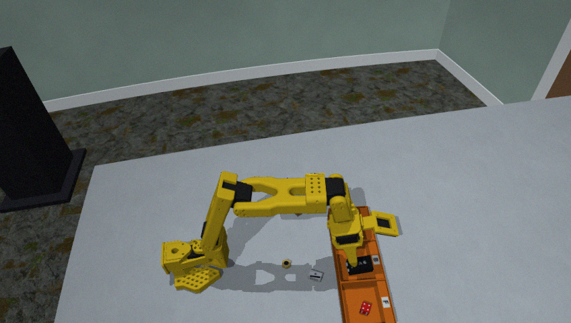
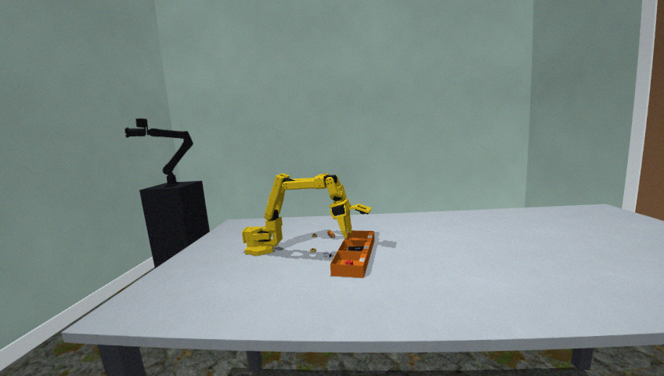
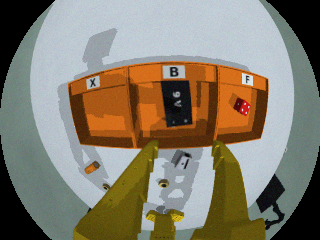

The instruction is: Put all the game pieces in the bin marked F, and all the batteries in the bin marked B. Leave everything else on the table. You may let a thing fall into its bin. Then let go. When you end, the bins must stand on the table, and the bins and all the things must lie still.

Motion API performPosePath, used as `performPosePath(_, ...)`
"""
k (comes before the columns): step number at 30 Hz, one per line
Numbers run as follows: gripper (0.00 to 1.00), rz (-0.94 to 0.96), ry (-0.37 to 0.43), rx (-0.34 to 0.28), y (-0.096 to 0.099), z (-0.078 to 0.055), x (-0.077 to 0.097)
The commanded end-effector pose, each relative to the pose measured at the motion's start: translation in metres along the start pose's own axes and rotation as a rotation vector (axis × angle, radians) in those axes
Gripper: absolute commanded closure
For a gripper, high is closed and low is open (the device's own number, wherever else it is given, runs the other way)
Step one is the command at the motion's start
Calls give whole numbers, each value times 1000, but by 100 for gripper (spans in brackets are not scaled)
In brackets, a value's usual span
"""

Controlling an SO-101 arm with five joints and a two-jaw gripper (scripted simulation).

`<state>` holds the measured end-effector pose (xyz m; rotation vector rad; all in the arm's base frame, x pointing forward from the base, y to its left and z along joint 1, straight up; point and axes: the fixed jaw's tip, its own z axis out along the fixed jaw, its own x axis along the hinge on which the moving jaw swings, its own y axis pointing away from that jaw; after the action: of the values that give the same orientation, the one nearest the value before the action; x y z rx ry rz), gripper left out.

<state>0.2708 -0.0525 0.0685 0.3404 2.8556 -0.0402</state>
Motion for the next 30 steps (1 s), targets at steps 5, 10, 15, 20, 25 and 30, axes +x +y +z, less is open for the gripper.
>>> performPosePath(5,76,1,-83,0,-2,-18,-11)
performPosePath(10,76,-28,-80,-2,1,-18,-10)
performPosePath(15,76,-102,-71,-7,7,-18,-8)
performPosePath(20,76,-173,-63,-12,13,-18,-5)
performPosePath(25,76,-335,-46,-25,27,-18,2)
performPosePath(30,76,-548,-26,-44,44,-18,11)
